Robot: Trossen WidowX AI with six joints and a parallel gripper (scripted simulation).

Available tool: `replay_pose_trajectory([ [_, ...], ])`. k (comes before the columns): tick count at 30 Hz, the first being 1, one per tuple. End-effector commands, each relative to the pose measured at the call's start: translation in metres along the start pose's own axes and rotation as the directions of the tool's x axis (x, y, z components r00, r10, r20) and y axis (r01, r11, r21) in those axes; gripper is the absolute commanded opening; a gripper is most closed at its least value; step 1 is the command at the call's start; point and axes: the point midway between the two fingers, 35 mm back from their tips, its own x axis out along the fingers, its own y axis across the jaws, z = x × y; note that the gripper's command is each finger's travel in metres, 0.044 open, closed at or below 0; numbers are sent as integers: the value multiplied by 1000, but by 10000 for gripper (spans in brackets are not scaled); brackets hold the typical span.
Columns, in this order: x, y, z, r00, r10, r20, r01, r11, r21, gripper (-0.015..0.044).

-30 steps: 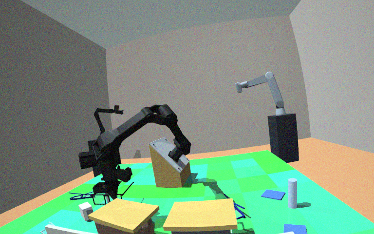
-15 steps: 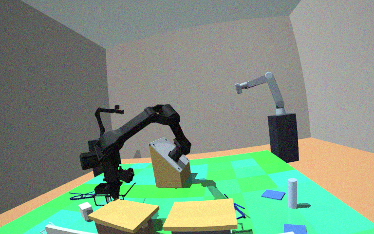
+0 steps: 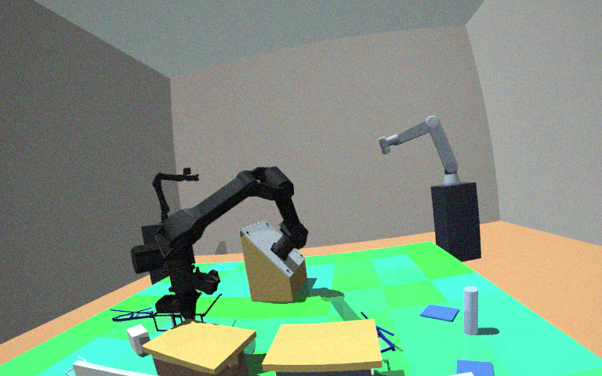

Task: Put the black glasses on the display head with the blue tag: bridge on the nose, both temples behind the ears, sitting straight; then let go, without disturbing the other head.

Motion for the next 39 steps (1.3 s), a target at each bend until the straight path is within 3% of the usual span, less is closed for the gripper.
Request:
replay_pose_trajectory([
  [1,-1,-3,5,1000,-6,1,6,1000,1,0],
  [39,-1,-5,10,1000,-6,1,6,1000,1,0],
])
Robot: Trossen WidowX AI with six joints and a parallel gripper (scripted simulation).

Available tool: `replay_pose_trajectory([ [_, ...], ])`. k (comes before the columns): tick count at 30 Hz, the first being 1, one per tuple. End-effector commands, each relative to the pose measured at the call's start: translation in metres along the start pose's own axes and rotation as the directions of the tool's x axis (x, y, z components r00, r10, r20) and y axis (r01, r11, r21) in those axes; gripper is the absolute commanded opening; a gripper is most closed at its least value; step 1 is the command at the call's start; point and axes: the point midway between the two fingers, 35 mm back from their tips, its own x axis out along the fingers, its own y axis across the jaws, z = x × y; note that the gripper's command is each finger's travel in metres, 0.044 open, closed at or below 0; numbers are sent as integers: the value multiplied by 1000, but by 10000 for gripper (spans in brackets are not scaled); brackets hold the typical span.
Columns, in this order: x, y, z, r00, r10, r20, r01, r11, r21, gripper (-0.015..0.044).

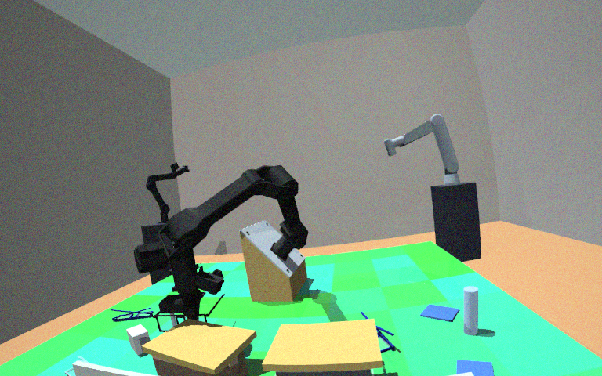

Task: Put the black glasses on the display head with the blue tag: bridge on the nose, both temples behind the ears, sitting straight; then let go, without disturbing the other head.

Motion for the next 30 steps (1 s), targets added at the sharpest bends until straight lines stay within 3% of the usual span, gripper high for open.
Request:
replay_pose_trajectory([
  [1,0,0,-2,1000,-2,2,2,1000,2,0],
  [8,-3,-1,-6,1000,-2,1,2,1000,2,0],
  [18,-57,0,-11,1000,-1,-2,1,1000,3,0],
  [23,-61,0,-10,1000,0,-3,0,1000,7,0],
  [30,-64,-9,8,999,33,-39,-27,991,134,0],
])
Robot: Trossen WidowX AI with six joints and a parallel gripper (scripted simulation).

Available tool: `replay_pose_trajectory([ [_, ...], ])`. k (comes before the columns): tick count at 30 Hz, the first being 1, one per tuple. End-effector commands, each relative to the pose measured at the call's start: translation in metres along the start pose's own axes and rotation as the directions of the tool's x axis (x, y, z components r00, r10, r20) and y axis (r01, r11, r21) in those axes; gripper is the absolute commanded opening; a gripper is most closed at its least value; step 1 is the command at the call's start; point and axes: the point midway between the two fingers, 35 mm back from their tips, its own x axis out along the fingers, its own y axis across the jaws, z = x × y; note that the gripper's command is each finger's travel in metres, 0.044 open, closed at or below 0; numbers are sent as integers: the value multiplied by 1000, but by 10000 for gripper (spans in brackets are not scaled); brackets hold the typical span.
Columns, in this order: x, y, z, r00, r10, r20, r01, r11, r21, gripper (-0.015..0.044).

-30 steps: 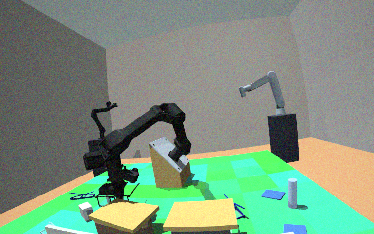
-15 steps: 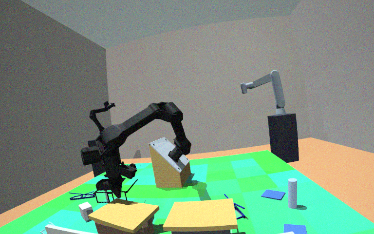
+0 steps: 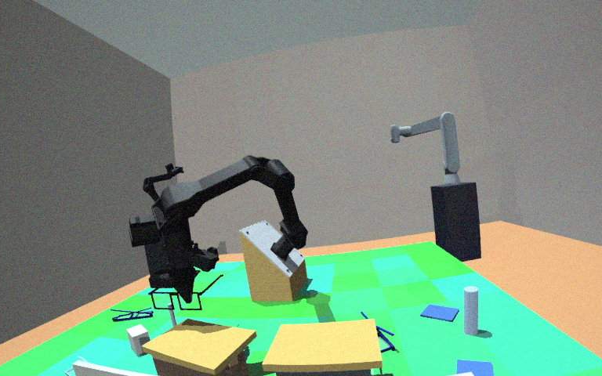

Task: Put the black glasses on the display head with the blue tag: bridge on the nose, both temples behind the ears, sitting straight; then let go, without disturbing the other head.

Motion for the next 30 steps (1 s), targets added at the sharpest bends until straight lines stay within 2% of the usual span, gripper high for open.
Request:
replay_pose_trajectory([
  [1,-5,-6,15,999,19,-31,-16,997,81,0],
  [15,-12,-19,68,987,75,-140,-11,913,407,0],
  [30,-18,-23,126,961,97,-258,111,719,687,0],
])
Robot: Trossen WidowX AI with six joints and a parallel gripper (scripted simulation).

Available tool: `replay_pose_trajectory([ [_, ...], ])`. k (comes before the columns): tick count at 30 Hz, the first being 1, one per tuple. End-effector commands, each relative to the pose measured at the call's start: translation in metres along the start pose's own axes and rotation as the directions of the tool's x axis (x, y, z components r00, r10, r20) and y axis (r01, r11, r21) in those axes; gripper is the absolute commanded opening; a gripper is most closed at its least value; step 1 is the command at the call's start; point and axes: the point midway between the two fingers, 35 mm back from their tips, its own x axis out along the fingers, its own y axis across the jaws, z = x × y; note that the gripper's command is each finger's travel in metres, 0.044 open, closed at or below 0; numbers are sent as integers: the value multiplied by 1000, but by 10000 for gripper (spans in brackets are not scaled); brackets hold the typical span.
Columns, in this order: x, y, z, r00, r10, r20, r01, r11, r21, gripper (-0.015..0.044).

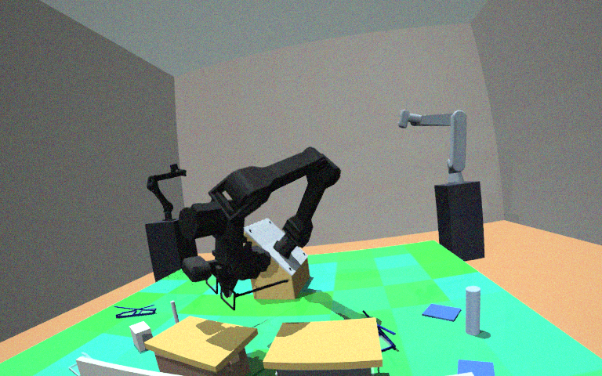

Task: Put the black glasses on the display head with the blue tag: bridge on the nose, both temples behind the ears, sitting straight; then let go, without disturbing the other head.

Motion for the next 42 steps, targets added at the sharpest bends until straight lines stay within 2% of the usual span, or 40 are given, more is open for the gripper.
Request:
replay_pose_trajectory([
  [1,-6,10,12,999,-25,-32,28,994,108,0],
  [10,-17,33,35,994,-73,-81,95,944,316,0],
  [20,-28,61,57,983,-134,-123,179,831,527,0],
  [42,-50,125,90,945,-285,-158,269,409,872,0],
])
